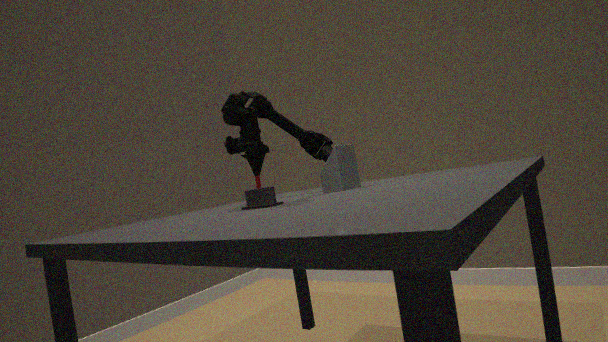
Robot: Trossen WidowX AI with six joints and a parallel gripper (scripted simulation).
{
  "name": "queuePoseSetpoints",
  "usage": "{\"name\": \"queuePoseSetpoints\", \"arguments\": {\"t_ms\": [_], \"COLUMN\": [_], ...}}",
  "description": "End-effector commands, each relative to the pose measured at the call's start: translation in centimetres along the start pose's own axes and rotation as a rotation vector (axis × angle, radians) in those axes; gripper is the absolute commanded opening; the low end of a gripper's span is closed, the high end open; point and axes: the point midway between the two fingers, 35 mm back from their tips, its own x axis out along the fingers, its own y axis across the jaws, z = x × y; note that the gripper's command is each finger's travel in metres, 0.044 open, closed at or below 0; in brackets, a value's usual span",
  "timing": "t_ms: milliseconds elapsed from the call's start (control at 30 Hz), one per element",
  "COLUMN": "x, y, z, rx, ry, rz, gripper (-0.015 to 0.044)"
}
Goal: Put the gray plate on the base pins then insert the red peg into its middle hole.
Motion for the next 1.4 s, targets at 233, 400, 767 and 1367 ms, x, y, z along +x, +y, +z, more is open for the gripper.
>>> {"name": "queuePoseSetpoints", "arguments": {"t_ms": [233,400,767,1367], "x": [0.01,0.15,0.21,0.21], "y": [-0.01,-0.11,-0.07,-0.07], "z": [0.01,-0.08,-0.06,-0.06], "rx": [0.001,0.001,0.005,0.005], "ry": [0.0,0.0,0.001,0.001], "rz": [0.0,0.0,0.001,0.001], "gripper": [0.0,0.0,0.0,0.015]}}
